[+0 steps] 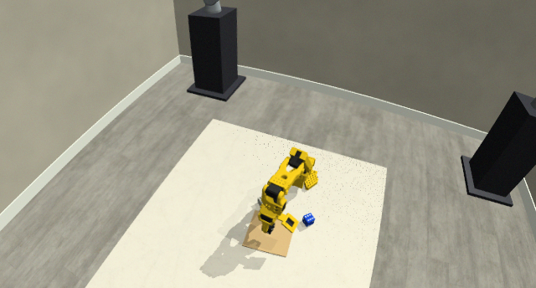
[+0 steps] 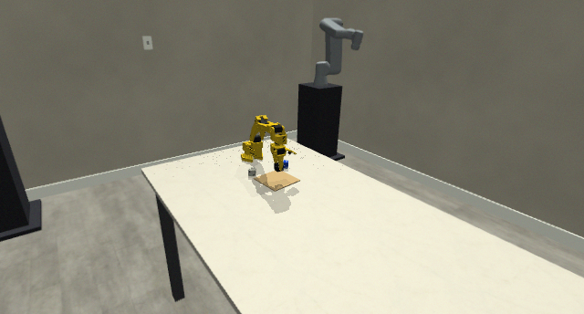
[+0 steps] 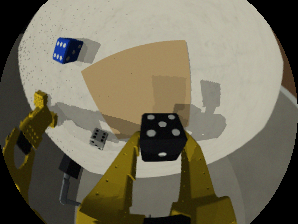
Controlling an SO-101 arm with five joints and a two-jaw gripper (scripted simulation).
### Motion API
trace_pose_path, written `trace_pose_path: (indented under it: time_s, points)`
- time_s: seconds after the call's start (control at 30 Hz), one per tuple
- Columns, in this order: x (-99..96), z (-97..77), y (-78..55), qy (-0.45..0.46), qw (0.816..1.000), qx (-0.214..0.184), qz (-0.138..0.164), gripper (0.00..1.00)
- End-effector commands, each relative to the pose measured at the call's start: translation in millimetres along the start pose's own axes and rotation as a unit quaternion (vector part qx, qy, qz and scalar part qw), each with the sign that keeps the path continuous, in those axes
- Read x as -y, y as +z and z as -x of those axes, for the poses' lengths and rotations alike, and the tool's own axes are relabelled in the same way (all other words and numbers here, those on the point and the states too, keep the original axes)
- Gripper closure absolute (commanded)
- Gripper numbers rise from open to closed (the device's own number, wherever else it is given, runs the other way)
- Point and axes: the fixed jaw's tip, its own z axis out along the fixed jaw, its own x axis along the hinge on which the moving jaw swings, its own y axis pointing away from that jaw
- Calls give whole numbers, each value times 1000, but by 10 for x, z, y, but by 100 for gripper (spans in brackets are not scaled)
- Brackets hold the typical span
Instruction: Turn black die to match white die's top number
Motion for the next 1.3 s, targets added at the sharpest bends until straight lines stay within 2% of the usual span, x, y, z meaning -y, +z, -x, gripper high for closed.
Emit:
trace_pose_path:
  time_s: [0.0,0.47,0.63,0.8,0.87,1.07,1.27]
  points:
    - [88,-8,-212,-1,999,-1,-54,100]
    - [75,23,-215,-7,999,0,-53,100]
    - [15,190,-231,-40,998,3,-50,100]
    - [-145,506,-255,-110,993,9,-46,100]
    - [-145,506,-255,-110,993,9,-46,100]
    - [-522,937,-266,-226,973,18,-40,100]
    - [-1015,1220,-229,-348,936,26,-32,100]
